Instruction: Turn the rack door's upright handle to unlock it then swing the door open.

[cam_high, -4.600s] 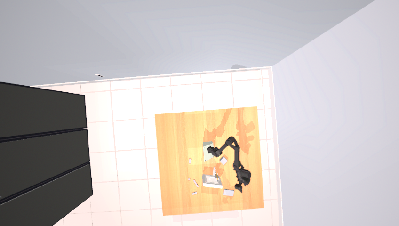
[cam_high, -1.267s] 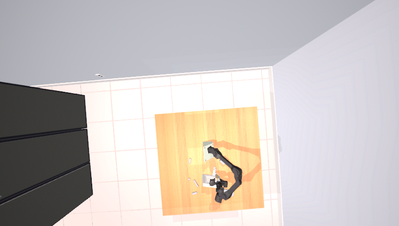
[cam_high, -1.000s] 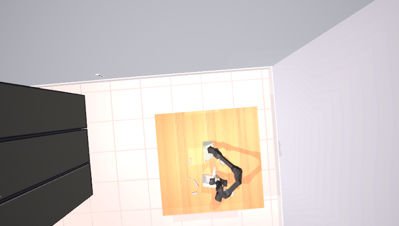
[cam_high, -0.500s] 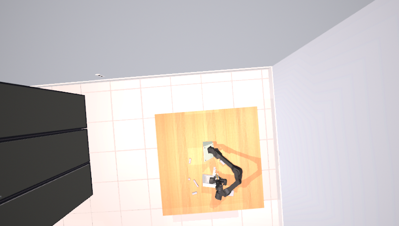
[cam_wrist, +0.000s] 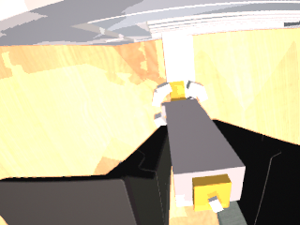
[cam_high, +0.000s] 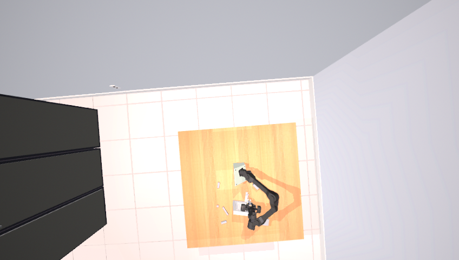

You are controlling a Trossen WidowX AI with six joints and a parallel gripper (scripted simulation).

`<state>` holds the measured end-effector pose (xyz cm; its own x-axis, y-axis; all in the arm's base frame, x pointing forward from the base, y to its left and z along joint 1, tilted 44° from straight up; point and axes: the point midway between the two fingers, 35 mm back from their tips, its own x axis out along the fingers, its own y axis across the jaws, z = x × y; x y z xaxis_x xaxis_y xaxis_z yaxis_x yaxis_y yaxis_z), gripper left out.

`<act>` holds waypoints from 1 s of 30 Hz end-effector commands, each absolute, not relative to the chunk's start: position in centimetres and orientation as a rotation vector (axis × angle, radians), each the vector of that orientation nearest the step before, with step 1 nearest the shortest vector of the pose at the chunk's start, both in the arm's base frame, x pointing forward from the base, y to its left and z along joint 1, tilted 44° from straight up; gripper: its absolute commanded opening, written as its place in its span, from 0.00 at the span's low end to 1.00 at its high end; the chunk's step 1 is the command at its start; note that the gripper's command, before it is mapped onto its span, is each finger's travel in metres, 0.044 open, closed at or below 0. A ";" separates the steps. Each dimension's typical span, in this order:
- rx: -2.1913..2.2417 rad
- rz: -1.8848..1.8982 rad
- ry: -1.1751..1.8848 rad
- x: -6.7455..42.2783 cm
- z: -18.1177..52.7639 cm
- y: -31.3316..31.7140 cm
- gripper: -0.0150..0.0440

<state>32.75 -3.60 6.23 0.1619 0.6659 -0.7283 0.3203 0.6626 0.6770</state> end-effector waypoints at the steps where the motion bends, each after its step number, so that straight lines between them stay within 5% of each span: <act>1: 0.886 0.297 1.436 32.8 6.2 -3.6 0.28; 30: -0.149 1.041 0.949 32.8 6.2 -3.6 0.28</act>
